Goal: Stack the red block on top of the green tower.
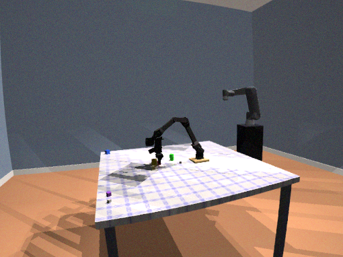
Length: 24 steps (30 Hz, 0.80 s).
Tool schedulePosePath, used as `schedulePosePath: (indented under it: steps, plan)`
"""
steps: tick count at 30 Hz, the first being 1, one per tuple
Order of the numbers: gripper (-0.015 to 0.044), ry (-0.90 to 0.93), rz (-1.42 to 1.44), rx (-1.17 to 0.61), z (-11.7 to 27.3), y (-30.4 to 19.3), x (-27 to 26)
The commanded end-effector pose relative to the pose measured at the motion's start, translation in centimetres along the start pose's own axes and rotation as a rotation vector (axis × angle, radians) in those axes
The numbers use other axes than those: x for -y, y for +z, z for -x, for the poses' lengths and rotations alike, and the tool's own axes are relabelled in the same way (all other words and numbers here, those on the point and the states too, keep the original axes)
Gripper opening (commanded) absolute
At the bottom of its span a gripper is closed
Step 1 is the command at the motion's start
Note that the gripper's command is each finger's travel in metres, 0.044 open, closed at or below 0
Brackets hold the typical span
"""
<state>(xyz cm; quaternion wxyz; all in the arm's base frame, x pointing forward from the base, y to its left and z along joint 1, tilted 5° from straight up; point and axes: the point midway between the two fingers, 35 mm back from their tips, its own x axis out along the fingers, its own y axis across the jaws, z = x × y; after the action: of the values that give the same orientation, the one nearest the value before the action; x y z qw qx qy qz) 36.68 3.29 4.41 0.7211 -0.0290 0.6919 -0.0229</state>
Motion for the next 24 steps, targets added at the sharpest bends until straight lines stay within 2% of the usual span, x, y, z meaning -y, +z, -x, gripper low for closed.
schedulePosePath:
  steps: [1, 16, 24]
  plan:
    - [0.0, -0.004, 0.003, 0.005, 1.4, 0.1, 0.0]
    - [0.0, -0.003, 0.003, 0.005, 8.8, 0.1, 0.0]
    - [0.0, -0.003, 0.003, 0.005, 11.3, 0.0, -0.1]
